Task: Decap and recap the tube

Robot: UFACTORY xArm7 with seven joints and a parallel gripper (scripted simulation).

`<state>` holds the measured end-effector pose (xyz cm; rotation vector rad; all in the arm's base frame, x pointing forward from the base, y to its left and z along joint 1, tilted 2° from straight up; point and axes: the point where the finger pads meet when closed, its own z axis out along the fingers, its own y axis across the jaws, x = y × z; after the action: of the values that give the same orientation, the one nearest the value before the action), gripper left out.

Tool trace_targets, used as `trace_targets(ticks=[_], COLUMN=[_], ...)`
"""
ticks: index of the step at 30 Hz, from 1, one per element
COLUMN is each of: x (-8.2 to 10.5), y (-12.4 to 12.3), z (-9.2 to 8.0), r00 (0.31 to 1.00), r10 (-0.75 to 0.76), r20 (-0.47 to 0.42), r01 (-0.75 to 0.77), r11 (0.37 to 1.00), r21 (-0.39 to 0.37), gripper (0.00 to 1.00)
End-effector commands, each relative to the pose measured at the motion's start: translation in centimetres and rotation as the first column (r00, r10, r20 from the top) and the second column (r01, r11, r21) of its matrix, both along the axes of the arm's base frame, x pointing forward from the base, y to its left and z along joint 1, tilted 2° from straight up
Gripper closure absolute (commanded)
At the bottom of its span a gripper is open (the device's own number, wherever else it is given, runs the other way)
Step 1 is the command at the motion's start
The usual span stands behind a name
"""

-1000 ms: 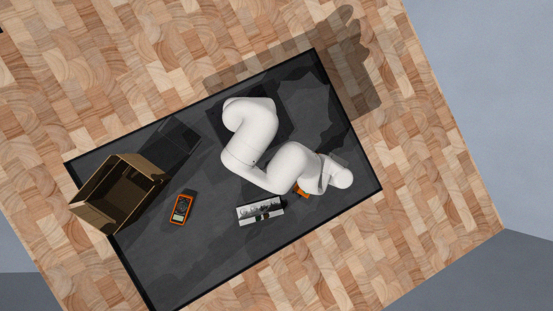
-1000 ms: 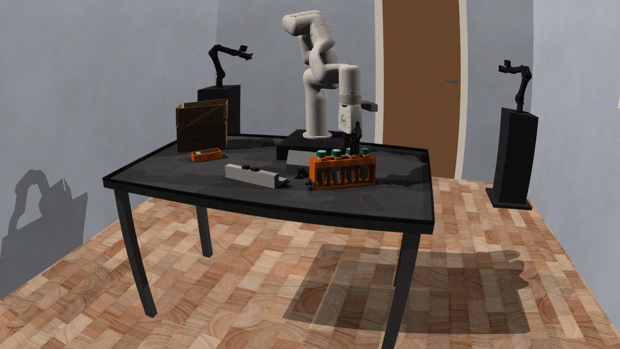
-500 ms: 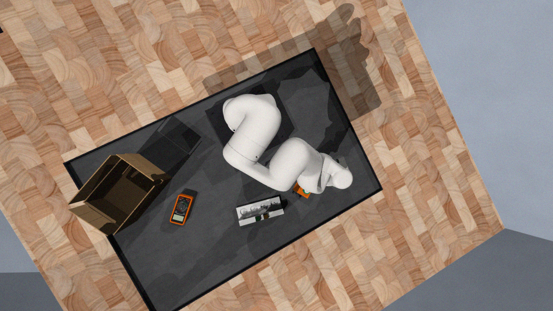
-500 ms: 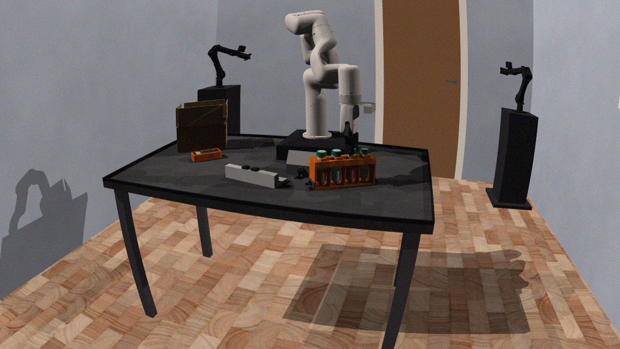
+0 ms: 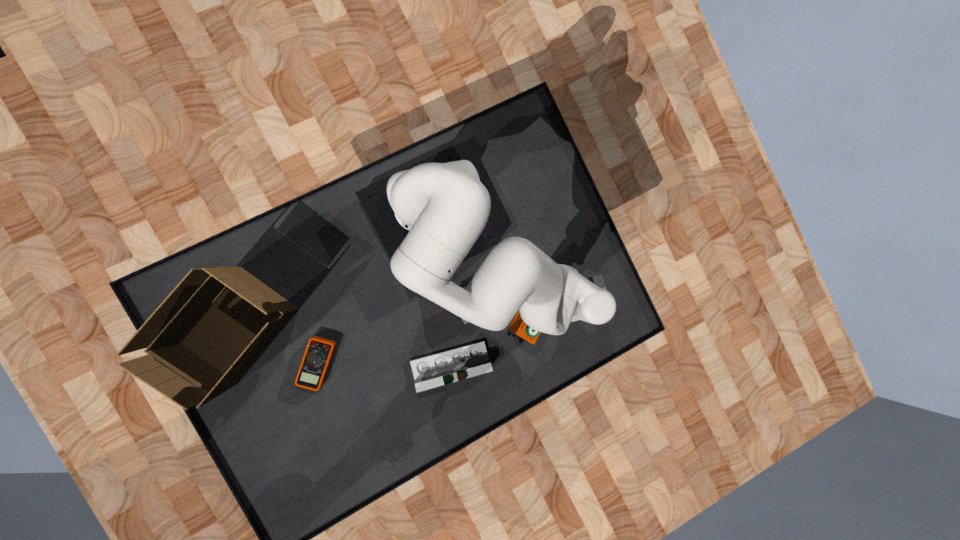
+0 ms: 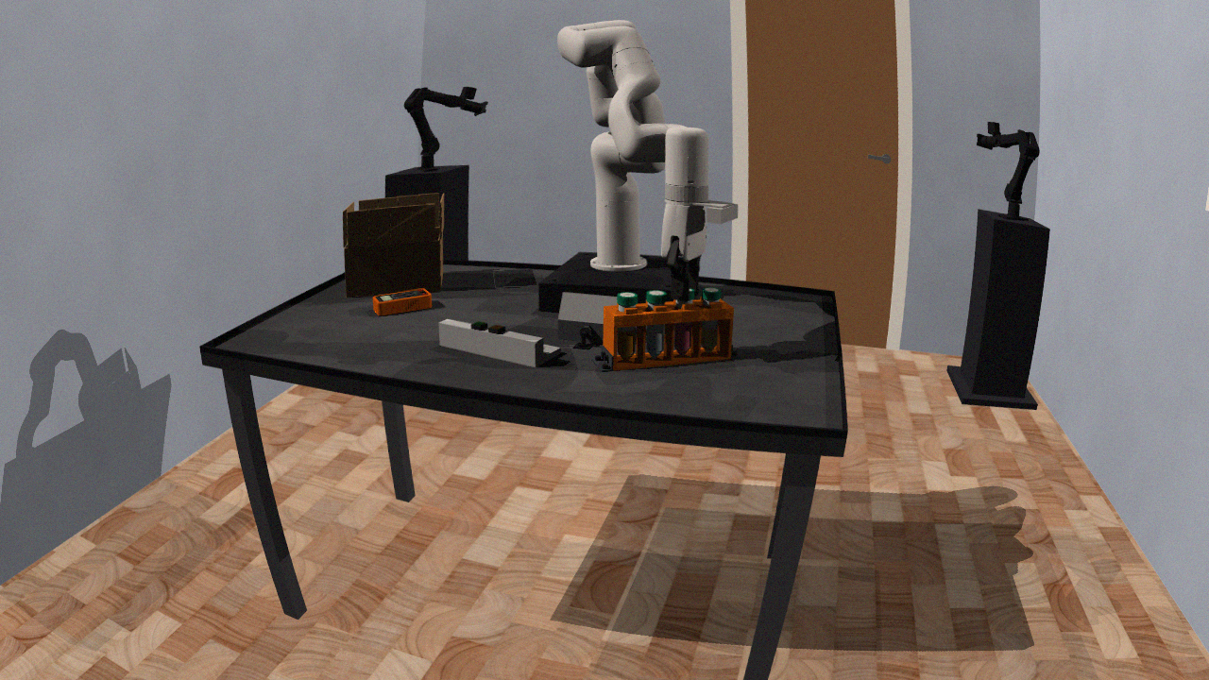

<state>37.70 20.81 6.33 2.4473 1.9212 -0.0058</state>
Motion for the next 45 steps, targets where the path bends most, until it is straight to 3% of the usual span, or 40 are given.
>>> trace_targets(ticks=[1,6,11,15,20,22,28,37,39,41,42,45], x=[0.12,0.12,0.13,0.12,0.12,0.12,0.12,0.12,0.12,0.11,0.11,0.12], y=[0.04,0.05,0.05,0.05,0.05,0.05,0.05,0.05,0.05,0.05,0.05,0.05], z=[0.11,0.11,0.1,0.11,0.11,0.11,0.12,0.13,0.13,0.13,0.13,0.13], r00=[1.0,1.0,0.969,0.901,0.766,0.766,0.541,0.131,0.131,0.022,0.001,0.001], r10=[-0.001,-0.001,0.246,0.434,0.643,0.643,0.84,0.991,0.991,0.999,0.999,0.999], r20=[0.003,0.003,-0.004,-0.01,-0.018,-0.018,-0.027,-0.04,-0.04,-0.041,-0.042,-0.042], r01=[0.001,0.001,-0.246,-0.434,-0.643,-0.643,-0.841,-0.991,-0.991,-1.0,-1.0,-1.0], r11=[1.0,1.0,0.969,0.901,0.766,0.766,0.541,0.131,0.131,0.022,0.002,0.002], r21=[0.0,0.0,-0.004,-0.005,-0.006,-0.006,-0.004,0.003,0.003,0.007,0.007,0.007], gripper=[1.0,1.0,1.0,1.0,1.0,1.0,1.0,1.0,1.0,1.0,1.0,1.0])
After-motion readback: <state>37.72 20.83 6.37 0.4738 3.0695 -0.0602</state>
